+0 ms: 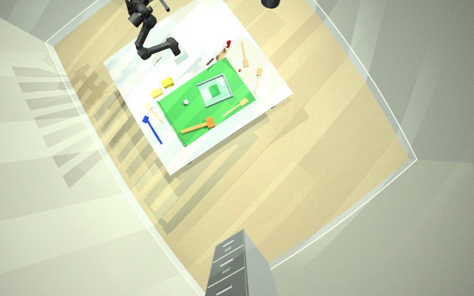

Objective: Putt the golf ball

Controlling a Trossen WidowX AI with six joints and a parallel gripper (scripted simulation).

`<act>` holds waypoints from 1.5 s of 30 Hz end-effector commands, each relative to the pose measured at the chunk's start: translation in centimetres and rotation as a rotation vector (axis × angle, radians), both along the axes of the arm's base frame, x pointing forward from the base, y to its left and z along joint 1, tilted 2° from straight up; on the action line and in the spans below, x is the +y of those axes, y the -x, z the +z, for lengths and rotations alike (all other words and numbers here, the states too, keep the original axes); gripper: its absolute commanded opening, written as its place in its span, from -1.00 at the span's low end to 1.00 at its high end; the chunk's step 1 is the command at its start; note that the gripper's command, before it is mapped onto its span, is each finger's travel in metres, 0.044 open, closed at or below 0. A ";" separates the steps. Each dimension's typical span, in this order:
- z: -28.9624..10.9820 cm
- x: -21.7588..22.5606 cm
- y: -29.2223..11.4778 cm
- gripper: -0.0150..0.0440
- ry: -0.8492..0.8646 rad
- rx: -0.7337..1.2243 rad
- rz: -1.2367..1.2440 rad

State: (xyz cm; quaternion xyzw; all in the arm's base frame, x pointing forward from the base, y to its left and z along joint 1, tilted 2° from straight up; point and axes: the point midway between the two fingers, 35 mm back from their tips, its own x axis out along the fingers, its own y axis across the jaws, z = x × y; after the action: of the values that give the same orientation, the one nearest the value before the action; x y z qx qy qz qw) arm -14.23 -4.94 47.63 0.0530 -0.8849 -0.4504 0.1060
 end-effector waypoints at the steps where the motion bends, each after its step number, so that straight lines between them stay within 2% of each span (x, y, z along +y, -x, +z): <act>1: 0.0 0.1 0.0 0.95 0.006 0.002 -0.001; 2: 0.1 0.4 0.1 1.00 0.025 0.006 -0.005; 12: 1.8 7.8 0.3 1.00 0.387 0.127 -0.109; 17: 2.1 15.8 -0.8 1.00 0.745 0.229 -0.225; 23: 0.5 24.7 -4.2 1.00 1.156 0.400 -0.360; 34: -7.3 36.4 -14.7 1.00 1.813 0.871 -0.579; 40: -13.6 39.4 -21.6 1.00 2.115 1.216 -0.673; 45: -20.0 39.9 -27.6 1.00 2.340 1.574 -0.738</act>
State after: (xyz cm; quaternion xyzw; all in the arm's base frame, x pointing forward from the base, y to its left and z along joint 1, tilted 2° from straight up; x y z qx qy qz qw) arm 10.24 34.87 31.07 -0.5226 -0.5112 0.5602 0.3895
